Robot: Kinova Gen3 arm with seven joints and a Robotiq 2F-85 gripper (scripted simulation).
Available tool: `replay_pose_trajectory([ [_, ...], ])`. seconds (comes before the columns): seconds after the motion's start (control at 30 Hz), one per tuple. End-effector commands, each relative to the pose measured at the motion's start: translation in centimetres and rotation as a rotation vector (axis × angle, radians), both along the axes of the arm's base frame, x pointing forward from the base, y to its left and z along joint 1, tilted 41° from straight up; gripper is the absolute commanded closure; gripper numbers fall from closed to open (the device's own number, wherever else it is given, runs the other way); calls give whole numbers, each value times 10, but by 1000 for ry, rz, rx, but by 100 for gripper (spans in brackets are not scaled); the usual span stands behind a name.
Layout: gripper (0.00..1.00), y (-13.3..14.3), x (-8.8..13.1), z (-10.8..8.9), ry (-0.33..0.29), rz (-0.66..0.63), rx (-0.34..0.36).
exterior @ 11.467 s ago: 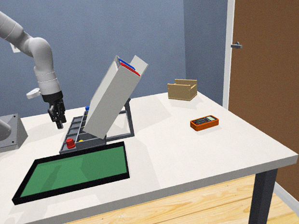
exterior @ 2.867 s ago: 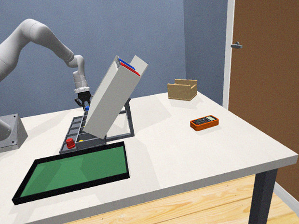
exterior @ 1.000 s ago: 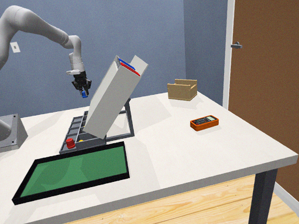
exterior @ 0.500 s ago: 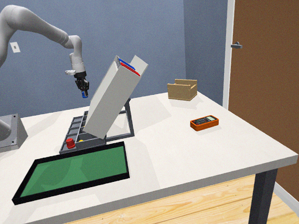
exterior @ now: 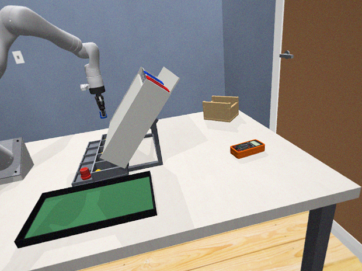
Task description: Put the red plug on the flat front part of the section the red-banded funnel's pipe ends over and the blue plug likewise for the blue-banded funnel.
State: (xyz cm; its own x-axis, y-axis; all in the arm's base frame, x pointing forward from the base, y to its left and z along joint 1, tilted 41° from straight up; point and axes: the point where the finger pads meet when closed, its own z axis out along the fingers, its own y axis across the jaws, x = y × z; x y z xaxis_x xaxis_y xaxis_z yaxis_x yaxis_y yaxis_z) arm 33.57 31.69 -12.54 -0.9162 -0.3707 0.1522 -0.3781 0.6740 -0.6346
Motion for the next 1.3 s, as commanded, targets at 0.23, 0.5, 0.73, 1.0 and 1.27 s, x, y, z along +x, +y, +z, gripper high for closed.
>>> replay_pose_trajectory([
  [0.23,100,3,-3,-2,-114,-104,31],
  [0.5,100,-95,-2,83,-133,-130,33],
  [0.73,100,-110,-1,101,-133,-130,33],
  [1.0,100,-198,-3,172,-160,-161,33],
  [1.27,100,-221,-2,196,-160,-161,33],
])
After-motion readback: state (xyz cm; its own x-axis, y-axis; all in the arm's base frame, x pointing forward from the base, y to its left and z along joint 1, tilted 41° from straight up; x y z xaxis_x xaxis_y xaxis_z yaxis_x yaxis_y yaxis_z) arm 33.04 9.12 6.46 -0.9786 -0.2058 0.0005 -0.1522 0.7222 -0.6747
